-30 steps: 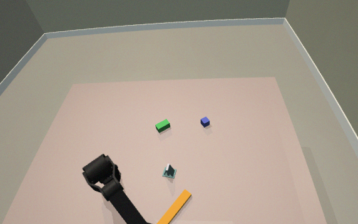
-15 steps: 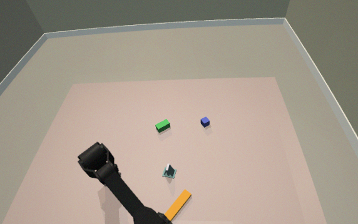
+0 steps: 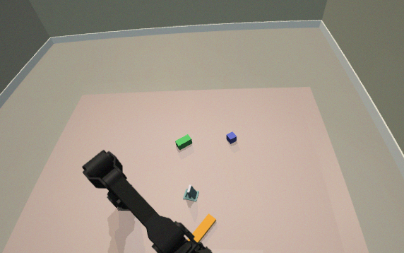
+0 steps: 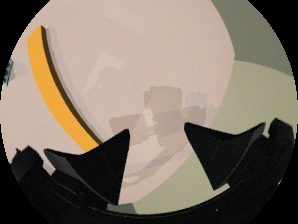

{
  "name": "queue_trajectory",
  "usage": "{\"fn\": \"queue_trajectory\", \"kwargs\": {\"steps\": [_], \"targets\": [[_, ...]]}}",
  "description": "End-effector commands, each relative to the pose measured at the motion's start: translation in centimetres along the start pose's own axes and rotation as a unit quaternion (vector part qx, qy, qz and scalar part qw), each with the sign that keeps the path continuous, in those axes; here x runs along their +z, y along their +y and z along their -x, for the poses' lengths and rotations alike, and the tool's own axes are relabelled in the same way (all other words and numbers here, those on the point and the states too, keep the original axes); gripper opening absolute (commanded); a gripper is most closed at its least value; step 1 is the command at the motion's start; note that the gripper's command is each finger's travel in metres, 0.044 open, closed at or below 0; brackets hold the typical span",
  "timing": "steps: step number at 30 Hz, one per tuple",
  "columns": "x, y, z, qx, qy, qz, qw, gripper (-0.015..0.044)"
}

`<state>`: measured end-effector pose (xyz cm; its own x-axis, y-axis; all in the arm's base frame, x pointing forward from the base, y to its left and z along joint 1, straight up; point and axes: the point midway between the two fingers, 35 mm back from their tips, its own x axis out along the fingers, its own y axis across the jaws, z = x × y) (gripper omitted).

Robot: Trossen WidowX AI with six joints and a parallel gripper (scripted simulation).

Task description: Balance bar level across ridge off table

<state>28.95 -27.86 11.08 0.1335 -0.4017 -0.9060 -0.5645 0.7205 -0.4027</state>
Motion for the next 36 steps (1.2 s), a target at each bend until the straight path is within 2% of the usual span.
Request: {"fn": "queue_trajectory", "kwargs": {"steps": [1, 12, 16, 26, 36], "targets": [[0.7, 2.3, 1.1, 0.043, -0.023, 0.039, 0.998, 0.0315], [2.1, 9.3, 5.3, 0.173, -0.094, 0.135, 0.971, 0.0315], [2.2, 9.7, 5.5, 0.18, -0.098, 0.14, 0.969, 0.0315], [2.8, 11.4, 1.5, 0.18, -0.098, 0.14, 0.969, 0.0315], [2.9, 11.8, 0.6, 0.18, -0.098, 0.14, 0.969, 0.0315]]}}
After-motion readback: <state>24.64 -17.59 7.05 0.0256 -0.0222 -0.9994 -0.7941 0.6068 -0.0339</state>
